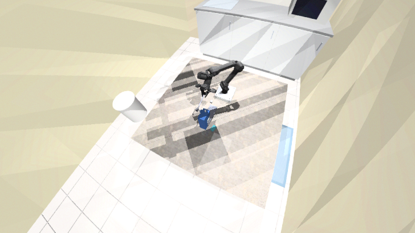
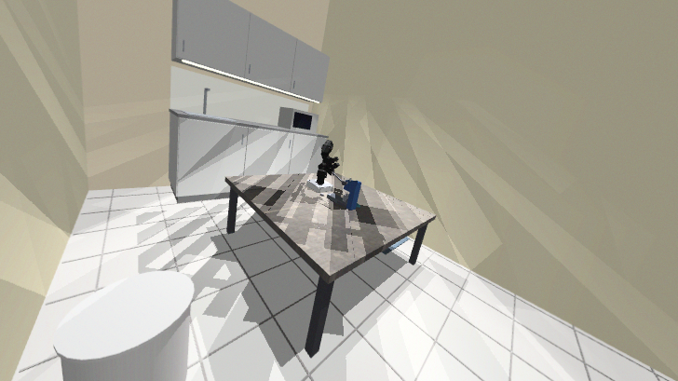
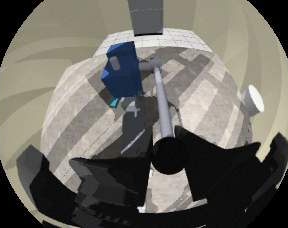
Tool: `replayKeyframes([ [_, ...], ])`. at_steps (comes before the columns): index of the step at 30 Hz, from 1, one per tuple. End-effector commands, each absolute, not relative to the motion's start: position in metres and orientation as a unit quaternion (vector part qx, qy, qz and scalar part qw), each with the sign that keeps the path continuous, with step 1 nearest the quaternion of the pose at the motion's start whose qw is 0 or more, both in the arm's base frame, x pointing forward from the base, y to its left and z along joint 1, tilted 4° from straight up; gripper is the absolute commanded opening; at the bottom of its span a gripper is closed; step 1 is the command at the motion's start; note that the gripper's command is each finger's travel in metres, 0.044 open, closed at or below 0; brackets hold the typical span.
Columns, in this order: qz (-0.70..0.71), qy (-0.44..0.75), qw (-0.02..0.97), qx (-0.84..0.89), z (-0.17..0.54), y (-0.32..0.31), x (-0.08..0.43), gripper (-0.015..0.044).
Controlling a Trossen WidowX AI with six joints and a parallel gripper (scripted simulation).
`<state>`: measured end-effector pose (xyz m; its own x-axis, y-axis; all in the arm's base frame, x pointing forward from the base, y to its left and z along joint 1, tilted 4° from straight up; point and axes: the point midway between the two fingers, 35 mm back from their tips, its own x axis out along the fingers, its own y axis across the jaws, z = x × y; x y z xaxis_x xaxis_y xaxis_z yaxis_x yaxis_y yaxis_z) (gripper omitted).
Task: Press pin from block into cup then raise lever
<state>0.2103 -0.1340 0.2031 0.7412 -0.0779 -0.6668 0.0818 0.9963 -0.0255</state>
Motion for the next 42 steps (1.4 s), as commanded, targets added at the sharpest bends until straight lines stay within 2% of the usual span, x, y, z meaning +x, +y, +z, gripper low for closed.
replayKeyframes([
  [1,-0.042,0.346,0.937,-0.001,0.216,-0.134,0.214,0.0000],
  [42,-0.042,0.345,0.938,-0.001,0.264,-0.134,0.239,0.0000],
])
